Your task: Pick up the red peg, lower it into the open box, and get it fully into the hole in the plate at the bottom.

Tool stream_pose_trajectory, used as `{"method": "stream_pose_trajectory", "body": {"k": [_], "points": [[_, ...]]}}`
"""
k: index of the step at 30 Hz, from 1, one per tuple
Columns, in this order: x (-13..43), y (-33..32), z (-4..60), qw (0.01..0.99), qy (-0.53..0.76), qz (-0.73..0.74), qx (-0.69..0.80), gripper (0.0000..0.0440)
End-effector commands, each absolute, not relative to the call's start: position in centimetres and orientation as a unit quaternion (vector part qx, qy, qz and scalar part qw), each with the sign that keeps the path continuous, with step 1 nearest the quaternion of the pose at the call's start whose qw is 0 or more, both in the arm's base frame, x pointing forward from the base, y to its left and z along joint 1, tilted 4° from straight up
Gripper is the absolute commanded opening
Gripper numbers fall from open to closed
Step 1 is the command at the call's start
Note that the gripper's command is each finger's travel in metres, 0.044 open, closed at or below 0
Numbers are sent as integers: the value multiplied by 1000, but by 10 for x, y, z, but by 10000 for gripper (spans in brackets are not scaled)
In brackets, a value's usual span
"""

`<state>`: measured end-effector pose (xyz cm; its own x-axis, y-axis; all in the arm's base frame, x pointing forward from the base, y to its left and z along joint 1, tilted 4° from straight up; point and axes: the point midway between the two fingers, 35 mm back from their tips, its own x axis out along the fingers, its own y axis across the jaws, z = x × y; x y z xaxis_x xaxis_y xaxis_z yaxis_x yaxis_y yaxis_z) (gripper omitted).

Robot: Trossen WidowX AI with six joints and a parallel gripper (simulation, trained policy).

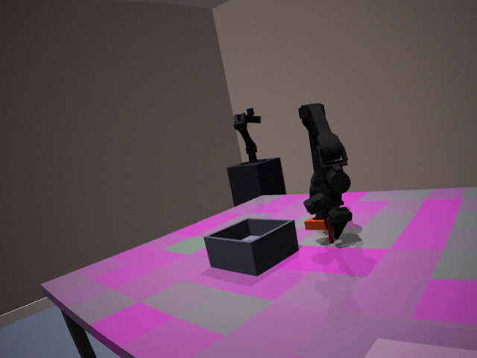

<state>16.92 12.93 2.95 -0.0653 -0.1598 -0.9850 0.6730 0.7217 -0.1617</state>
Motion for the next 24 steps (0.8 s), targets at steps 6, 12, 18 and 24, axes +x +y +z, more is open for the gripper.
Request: {"method": "stream_pose_trajectory", "body": {"k": [6,12,18,24], "points": [[166,123,6,657,660,-320,176,240],[167,121,2,650,662,-330,171,83],[175,117,8,657,654,-338,161,0],[189,112,33,678,635,-337,156,0]]}}
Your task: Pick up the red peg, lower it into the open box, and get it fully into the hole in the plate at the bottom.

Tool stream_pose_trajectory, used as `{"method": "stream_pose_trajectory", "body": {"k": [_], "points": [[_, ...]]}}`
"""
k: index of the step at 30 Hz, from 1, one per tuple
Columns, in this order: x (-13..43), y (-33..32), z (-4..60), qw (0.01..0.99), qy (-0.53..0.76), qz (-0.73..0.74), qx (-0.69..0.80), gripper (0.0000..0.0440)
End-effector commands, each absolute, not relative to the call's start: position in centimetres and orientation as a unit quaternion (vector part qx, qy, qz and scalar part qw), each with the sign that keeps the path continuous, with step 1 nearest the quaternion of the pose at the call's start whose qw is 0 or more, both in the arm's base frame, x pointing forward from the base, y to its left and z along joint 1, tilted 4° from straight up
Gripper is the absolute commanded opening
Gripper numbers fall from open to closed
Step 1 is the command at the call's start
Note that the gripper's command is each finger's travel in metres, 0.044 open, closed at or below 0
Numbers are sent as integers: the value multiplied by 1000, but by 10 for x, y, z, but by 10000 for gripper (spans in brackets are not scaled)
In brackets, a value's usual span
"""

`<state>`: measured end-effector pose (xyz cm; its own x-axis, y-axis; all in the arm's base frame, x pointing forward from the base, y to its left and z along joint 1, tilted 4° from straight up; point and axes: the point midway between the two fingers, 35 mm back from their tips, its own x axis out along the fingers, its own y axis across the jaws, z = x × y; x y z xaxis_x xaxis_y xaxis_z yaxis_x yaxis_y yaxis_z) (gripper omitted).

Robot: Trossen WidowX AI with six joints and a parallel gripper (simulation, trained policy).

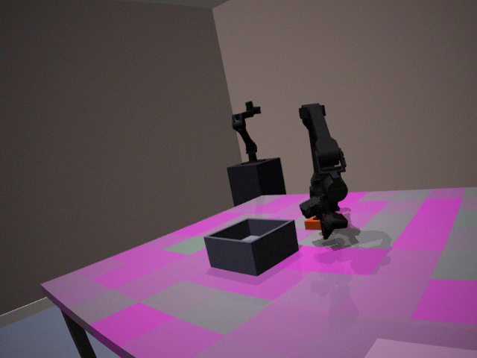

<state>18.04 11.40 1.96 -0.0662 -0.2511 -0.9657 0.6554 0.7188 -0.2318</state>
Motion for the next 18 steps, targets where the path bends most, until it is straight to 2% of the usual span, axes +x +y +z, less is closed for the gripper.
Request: {"method": "stream_pose_trajectory", "body": {"k": [1,18], "points": [[191,111,38,681,631,-337,156,0],[241,76,112,713,551,-377,213,0]]}}
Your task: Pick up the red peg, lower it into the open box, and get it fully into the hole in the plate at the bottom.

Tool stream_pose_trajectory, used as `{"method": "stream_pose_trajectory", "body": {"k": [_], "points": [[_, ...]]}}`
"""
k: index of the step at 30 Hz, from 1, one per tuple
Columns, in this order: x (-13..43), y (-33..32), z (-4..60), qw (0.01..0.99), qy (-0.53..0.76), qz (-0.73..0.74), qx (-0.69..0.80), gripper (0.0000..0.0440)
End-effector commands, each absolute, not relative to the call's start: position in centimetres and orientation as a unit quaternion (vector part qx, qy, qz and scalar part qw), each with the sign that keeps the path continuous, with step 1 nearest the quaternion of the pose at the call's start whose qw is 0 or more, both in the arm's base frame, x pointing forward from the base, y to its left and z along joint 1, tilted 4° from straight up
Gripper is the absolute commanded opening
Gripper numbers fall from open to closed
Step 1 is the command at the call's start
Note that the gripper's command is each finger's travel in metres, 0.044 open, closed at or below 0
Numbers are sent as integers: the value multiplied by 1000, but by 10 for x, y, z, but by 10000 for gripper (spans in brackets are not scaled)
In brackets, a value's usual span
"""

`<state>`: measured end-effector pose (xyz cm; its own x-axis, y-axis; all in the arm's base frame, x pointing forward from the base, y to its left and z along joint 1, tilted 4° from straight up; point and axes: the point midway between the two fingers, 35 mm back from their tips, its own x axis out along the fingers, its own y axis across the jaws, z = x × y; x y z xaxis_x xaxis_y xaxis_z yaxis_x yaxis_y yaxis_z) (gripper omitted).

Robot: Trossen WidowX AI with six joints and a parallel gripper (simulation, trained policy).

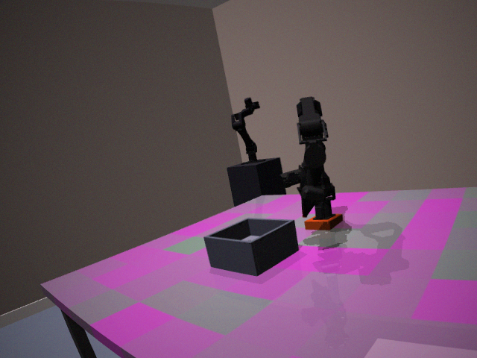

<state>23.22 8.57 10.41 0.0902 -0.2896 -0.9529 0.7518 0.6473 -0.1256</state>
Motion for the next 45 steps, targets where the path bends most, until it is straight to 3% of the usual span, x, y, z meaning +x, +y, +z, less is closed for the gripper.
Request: {"method": "stream_pose_trajectory", "body": {"k": [1,21,40,42,45], "points": [[244,72,114,713,546,-381,218,0],[303,-10,113,709,496,-427,262,0],[328,-50,69,709,552,-364,246,0],[328,-50,63,707,562,-355,241,14],[328,-51,54,704,575,-343,237,74]]}}
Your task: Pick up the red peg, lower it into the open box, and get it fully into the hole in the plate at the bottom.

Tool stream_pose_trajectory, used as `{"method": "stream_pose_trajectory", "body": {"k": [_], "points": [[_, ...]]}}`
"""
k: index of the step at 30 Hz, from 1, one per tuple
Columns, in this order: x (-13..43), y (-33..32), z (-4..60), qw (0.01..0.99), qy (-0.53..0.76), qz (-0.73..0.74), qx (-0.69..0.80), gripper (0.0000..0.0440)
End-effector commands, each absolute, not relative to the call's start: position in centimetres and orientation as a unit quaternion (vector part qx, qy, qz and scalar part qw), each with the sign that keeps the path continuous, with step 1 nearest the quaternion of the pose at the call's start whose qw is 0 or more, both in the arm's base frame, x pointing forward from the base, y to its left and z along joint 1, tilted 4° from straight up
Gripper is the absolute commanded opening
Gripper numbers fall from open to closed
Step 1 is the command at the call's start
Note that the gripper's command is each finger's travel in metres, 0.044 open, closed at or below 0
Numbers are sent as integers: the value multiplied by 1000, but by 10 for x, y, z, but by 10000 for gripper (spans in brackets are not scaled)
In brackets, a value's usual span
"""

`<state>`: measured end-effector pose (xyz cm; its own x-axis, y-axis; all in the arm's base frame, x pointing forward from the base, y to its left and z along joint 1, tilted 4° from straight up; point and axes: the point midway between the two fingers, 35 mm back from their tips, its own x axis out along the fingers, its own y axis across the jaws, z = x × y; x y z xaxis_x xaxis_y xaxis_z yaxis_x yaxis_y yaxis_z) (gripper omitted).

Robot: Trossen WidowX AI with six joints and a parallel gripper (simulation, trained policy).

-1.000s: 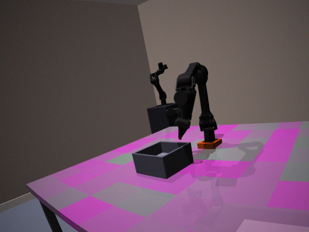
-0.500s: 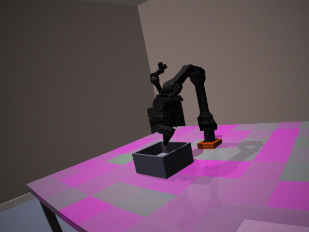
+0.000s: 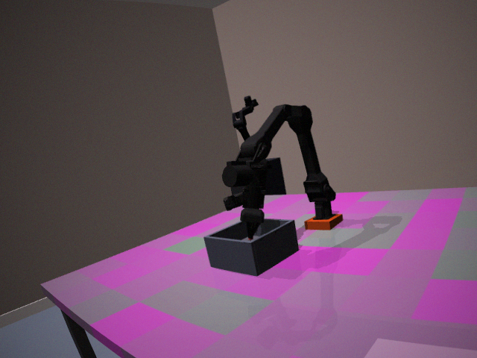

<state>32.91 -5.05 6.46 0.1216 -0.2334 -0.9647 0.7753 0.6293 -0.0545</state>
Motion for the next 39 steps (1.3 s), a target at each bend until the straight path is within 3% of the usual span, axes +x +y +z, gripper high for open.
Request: {"method": "stream_pose_trajectory", "body": {"k": [1,3,7,17,18,39], "points": [[328,-51,52,703,578,-340,236,99],[329,-53,49,701,583,-336,237,146],[338,-58,53,706,585,-324,233,172],[371,-59,73,710,587,-295,251,431],[375,-58,75,711,588,-291,254,440],[435,-36,114,735,575,-219,285,440]]}}
